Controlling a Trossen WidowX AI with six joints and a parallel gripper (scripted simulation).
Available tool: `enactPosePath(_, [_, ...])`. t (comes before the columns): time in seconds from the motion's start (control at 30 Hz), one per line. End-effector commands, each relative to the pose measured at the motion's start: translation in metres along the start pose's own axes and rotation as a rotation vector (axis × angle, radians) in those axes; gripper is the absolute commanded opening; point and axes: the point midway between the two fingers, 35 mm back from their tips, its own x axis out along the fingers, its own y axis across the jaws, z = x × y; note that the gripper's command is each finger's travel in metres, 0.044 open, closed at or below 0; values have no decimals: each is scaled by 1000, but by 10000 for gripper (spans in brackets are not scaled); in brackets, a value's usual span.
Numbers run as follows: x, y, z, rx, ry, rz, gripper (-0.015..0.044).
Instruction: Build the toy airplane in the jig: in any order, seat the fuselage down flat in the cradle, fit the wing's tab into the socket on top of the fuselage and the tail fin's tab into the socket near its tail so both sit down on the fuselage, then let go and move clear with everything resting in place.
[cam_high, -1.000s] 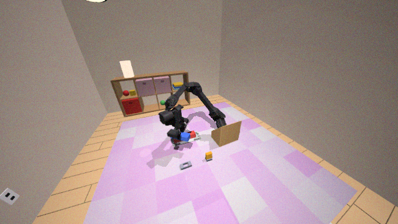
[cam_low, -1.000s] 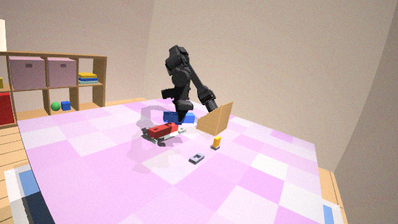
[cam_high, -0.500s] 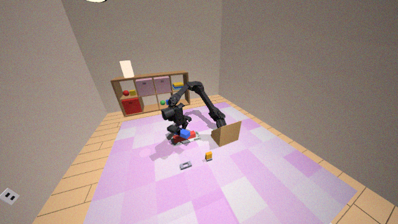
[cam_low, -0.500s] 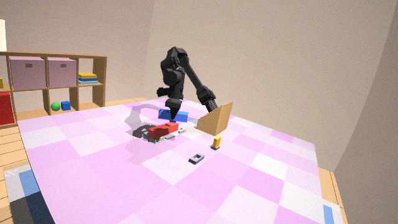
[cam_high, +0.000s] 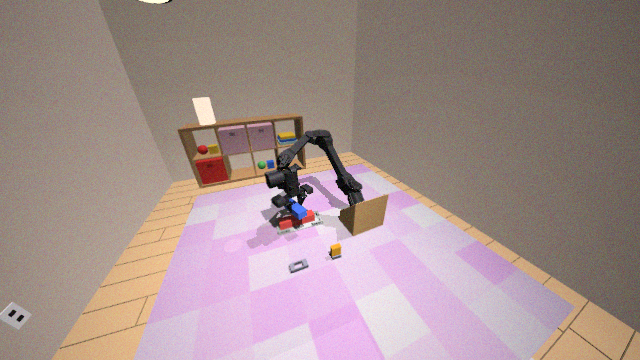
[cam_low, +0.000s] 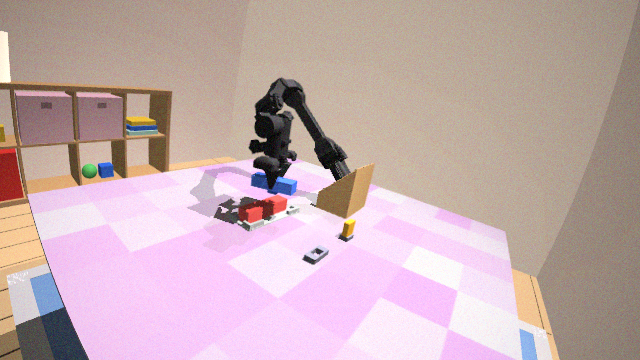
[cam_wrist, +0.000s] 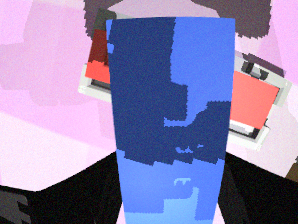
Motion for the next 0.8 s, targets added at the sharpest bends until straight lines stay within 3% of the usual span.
enactPosePath(0.0, [3, -11, 6, 78, -7, 0, 0])
enactPosePath(0.47, [13, -43, 23, 310, -23, -6, 0])
enactPosePath(0.7, [13, -43, 23, 310, -23, -6, 184])
enactPosePath(0.77, [13, -43, 23, 310, -23, -6, 196])
